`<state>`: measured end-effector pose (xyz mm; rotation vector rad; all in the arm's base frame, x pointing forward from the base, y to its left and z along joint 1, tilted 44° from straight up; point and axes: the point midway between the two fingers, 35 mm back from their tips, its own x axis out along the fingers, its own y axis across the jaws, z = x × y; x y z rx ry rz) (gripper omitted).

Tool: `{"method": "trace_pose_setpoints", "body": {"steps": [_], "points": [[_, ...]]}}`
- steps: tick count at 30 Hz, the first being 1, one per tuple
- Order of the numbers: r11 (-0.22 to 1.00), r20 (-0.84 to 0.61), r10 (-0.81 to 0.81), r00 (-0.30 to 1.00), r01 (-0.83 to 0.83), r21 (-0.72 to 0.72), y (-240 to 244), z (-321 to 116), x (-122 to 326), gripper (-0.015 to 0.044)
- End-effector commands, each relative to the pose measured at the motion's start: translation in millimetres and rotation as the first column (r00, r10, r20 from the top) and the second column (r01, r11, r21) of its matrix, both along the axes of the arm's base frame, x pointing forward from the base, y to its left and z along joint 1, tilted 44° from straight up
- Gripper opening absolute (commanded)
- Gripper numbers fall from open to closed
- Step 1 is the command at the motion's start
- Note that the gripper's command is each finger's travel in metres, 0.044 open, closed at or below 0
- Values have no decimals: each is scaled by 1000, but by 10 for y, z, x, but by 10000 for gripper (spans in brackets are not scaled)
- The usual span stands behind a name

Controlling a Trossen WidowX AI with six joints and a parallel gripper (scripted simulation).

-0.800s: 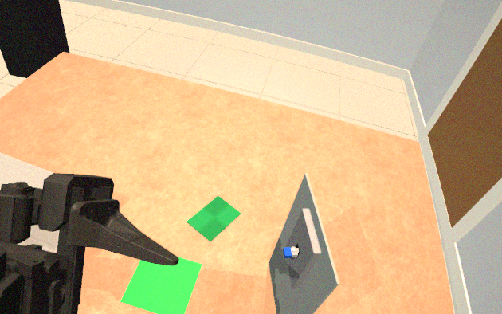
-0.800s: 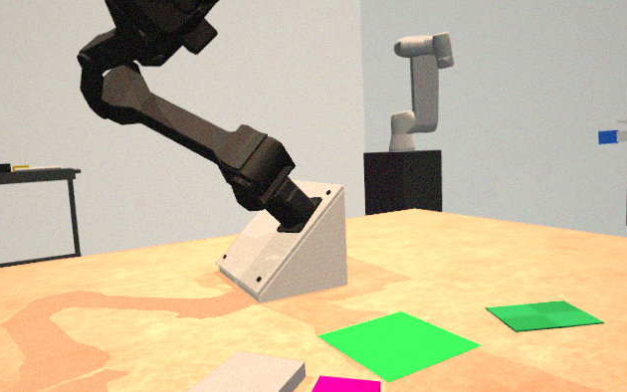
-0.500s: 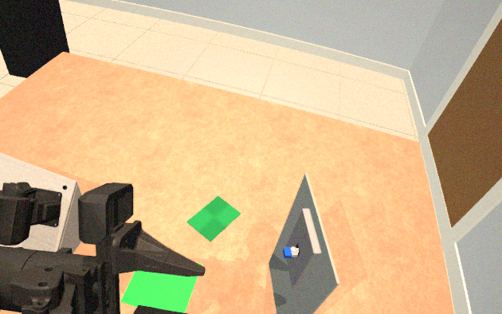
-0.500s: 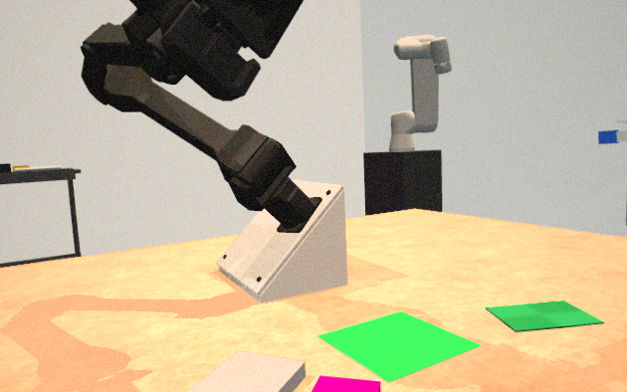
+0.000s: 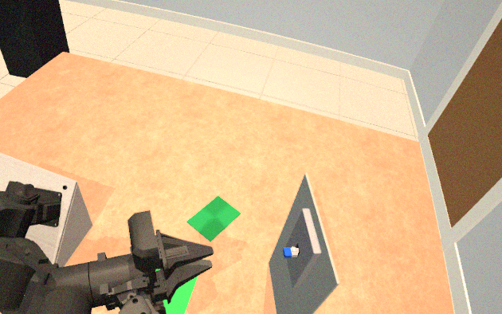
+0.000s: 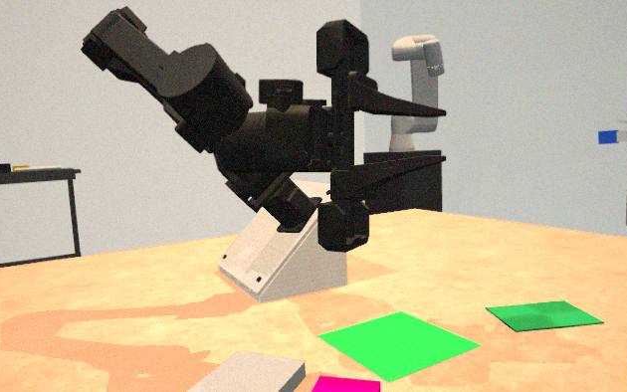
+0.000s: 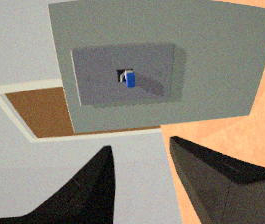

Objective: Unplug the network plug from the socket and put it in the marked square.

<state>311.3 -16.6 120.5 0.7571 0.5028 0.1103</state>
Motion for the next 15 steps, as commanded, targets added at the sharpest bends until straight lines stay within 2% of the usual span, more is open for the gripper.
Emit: {"method": "trace_pose_setpoints", "body": {"steps": [1, 15], "points": [[998, -27, 0, 1000, 1, 60, 4, -77, -39, 156], [998, -26, 2, 1000, -1, 58, 28, -133, 275, 156]]}}
